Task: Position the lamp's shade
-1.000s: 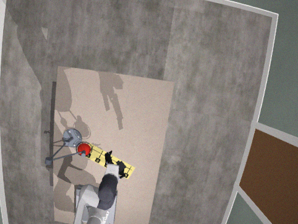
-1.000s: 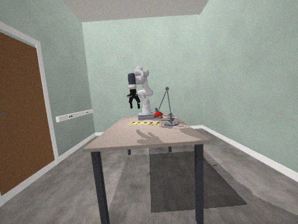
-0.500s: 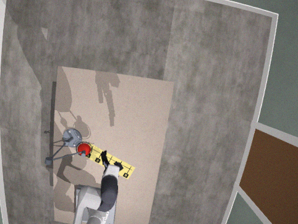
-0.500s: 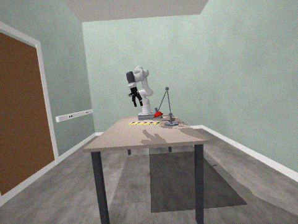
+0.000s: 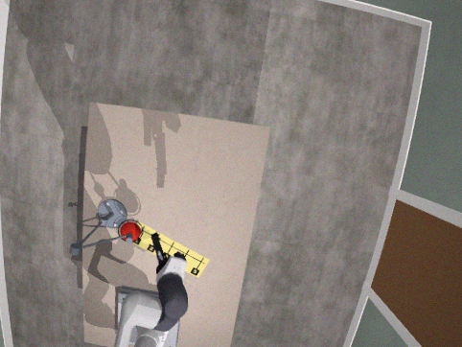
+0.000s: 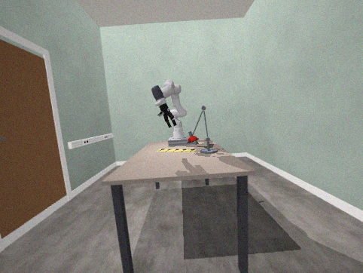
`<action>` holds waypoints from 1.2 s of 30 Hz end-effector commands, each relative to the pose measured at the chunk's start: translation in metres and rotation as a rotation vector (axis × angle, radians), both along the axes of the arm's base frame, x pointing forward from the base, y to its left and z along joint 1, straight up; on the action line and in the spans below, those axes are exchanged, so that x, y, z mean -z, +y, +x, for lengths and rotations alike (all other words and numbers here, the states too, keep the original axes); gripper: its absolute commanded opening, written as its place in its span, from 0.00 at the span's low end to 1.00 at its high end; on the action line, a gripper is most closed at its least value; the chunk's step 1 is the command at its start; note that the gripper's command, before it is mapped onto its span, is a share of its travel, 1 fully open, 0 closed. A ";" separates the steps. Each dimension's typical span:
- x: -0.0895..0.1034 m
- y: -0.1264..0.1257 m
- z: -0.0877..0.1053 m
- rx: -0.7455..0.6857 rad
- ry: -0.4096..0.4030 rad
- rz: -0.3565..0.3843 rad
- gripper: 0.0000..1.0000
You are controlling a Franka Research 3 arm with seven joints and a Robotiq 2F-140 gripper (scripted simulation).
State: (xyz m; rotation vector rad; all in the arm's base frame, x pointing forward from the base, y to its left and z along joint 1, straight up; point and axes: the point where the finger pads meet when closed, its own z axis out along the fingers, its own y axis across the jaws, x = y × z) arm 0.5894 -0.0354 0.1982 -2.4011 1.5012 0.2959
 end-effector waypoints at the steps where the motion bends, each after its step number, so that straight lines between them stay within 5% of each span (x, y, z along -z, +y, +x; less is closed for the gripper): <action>1: -0.008 0.015 -0.002 0.076 0.037 0.058 1.00; 36: -0.091 0.072 0.035 0.395 0.112 0.416 1.00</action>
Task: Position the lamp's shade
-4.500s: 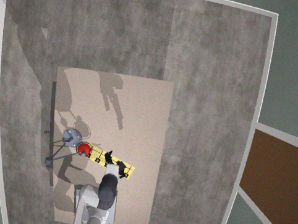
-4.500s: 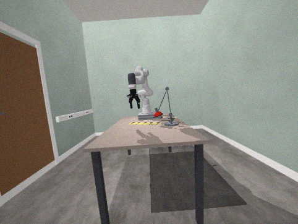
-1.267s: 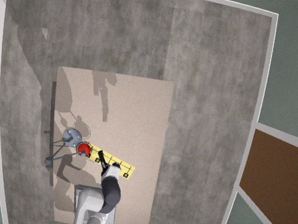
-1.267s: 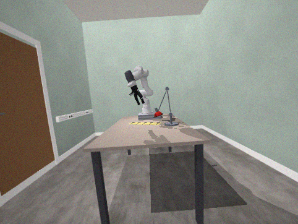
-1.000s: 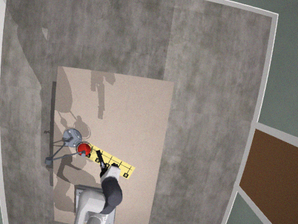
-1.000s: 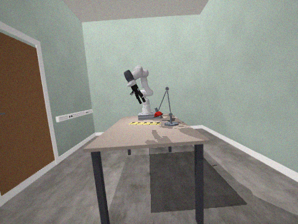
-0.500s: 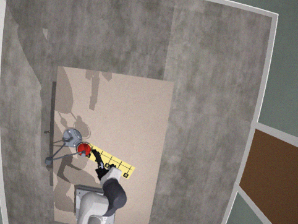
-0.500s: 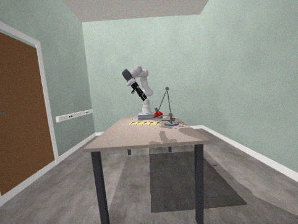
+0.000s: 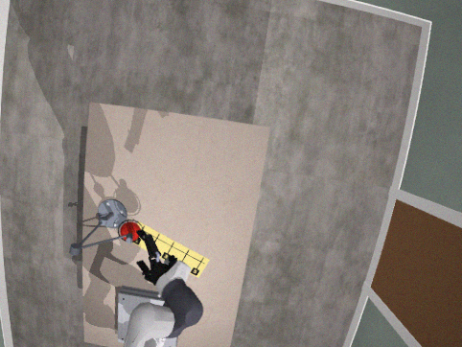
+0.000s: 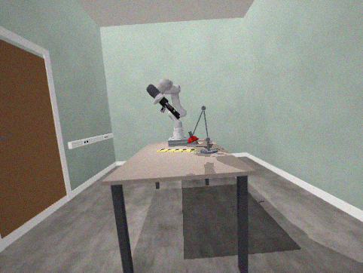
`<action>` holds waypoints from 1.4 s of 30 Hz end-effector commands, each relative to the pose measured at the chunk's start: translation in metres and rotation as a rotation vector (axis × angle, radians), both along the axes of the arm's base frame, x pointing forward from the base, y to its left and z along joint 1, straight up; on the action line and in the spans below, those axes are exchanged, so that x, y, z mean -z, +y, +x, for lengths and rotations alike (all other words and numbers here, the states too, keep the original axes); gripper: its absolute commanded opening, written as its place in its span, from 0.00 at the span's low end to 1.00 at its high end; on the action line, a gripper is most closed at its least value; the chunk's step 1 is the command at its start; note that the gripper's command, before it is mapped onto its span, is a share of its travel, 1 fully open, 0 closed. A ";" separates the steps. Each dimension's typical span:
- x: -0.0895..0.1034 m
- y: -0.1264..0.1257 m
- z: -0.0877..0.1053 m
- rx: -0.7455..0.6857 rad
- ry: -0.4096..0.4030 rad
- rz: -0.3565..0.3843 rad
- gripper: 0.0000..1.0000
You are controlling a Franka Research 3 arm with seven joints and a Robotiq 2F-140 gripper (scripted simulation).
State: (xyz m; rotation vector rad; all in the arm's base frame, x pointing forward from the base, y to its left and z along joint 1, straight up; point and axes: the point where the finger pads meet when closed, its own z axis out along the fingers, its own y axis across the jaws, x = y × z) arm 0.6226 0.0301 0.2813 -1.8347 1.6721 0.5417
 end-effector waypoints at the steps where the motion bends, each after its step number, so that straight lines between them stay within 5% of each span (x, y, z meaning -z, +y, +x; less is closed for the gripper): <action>1: -0.008 0.007 0.001 0.055 0.042 0.042 1.00; 16: 0.031 0.073 -0.062 0.219 0.141 0.141 1.00; 42: 0.069 0.116 -0.058 0.184 0.148 0.138 1.00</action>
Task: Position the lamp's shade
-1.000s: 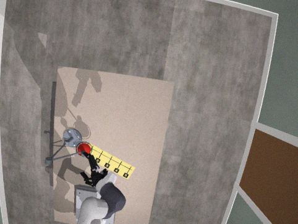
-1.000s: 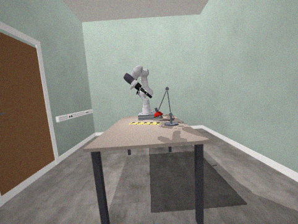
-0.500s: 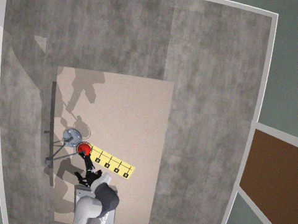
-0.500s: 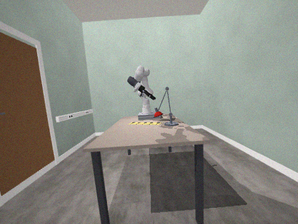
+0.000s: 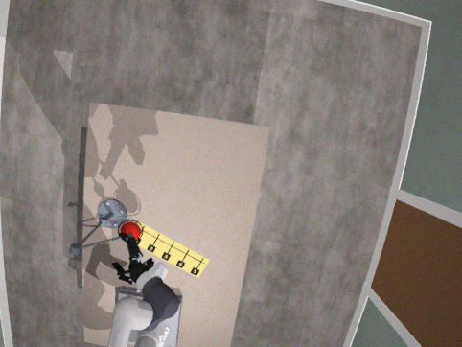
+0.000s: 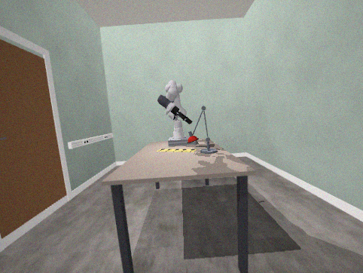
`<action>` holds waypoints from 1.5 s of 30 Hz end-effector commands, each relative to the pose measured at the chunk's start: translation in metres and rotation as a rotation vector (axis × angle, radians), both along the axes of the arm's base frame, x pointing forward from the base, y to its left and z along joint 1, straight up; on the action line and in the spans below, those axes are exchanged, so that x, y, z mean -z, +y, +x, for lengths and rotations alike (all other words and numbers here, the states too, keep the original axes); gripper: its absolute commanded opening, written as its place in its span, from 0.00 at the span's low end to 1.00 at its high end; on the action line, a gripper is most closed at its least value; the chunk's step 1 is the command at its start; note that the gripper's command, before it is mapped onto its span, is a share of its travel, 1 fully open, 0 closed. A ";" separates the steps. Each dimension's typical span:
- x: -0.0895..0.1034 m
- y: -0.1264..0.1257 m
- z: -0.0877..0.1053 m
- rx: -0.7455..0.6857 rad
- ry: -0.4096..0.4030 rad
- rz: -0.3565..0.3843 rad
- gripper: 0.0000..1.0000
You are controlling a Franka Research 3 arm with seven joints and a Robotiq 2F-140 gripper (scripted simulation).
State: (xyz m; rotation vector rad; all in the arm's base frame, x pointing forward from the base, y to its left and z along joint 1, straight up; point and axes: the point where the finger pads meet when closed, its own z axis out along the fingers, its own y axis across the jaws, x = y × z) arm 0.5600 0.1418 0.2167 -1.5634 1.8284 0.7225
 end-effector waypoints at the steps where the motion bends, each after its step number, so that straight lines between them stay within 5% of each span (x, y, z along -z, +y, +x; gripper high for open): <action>1: 0.006 0.006 0.005 0.010 -0.007 -0.002 1.00; 25: 0.042 0.050 0.009 0.028 0.011 0.004 1.00; 44: 0.046 0.050 0.018 0.044 -0.012 -0.003 1.00; 45: 0.046 0.050 0.018 0.044 -0.011 -0.003 0.10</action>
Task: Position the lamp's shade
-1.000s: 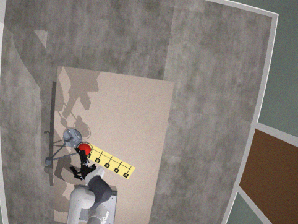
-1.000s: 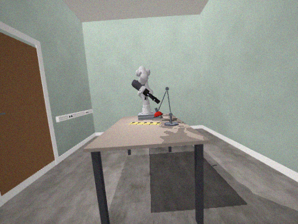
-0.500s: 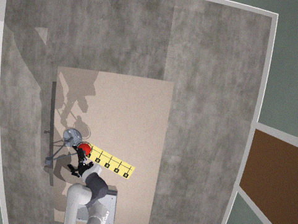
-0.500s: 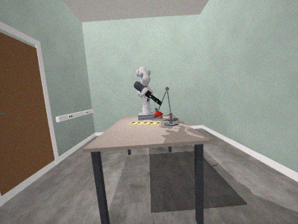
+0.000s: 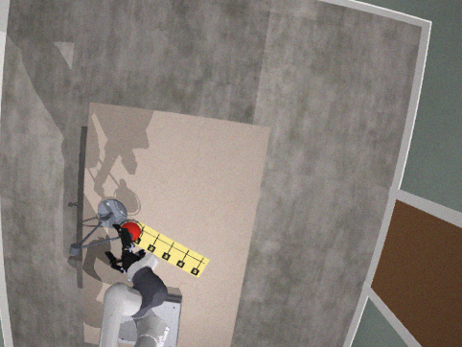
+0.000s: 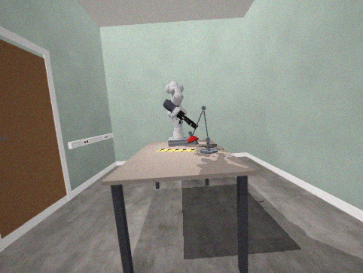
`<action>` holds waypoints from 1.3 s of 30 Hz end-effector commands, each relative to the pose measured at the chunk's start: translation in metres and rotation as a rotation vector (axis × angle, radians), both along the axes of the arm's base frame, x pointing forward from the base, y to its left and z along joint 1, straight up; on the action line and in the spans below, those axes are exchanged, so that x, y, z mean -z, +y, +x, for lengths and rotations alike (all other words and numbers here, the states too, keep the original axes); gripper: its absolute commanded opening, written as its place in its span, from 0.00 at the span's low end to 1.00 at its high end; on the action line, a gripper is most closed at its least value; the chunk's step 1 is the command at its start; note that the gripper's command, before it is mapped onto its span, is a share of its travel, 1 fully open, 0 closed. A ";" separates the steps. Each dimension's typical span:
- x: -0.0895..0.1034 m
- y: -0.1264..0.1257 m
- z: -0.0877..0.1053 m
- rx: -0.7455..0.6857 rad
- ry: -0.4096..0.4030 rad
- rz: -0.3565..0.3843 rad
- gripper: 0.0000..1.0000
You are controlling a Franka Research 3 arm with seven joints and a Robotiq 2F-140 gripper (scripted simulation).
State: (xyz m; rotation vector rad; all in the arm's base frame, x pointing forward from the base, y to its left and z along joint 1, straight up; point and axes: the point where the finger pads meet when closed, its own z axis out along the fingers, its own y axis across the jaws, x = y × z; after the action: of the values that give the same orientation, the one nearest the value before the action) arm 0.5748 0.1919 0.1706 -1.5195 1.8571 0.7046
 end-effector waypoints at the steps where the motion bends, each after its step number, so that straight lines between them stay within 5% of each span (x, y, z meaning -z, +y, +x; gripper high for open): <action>1: 0.000 0.000 0.003 0.001 -0.012 -0.003 0.10; 39: 0.007 -0.010 -0.005 0.038 -0.007 -0.002 0.10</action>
State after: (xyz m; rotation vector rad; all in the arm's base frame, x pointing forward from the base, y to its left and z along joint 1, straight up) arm 0.5717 0.1905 0.1694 -1.4968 1.8676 0.6978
